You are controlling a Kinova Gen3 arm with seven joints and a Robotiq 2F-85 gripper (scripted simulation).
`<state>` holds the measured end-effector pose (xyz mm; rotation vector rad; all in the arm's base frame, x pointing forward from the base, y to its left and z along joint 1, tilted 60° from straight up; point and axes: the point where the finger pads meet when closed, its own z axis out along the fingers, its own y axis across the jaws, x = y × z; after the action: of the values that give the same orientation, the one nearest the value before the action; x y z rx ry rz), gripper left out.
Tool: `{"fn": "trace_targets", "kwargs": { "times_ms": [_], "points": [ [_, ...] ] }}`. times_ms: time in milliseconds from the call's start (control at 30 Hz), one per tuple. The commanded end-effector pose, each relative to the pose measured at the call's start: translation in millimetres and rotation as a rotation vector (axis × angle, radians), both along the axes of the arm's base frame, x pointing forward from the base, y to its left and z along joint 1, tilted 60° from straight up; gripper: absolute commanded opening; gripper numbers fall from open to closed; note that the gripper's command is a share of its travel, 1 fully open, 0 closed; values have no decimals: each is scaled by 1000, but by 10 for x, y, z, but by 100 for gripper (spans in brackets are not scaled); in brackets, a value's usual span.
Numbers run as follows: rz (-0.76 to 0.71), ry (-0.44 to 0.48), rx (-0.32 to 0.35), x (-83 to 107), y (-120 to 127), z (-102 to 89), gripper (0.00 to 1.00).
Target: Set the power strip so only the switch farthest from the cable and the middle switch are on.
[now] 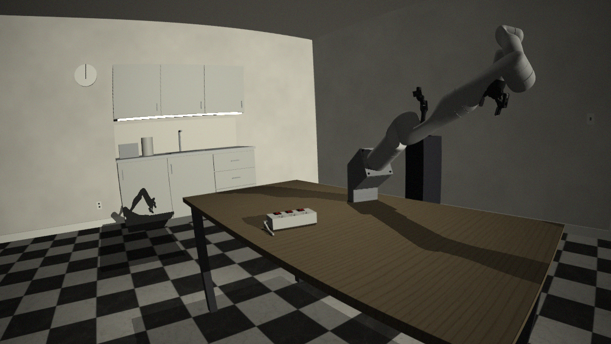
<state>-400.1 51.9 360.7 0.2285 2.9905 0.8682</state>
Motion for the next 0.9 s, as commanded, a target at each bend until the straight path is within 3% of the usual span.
{"fn": "trace_targets", "kwargs": {
  "times_ms": [0,133,167,433,467,733,767,867],
  "points": [
    [15,-5,-3,-14,-68,-31,100],
    [15,-5,-3,-14,-68,-31,100],
    [22,-7,-22,-15,-242,-117,100],
    [22,-7,-22,-15,-242,-117,100],
    [28,-10,-41,-7,-419,-203,100],
    [28,-10,-41,-7,-419,-203,100],
    [33,-14,-59,9,-600,-289,100],
    [33,-14,-59,9,-600,-289,100]
  ]
}}
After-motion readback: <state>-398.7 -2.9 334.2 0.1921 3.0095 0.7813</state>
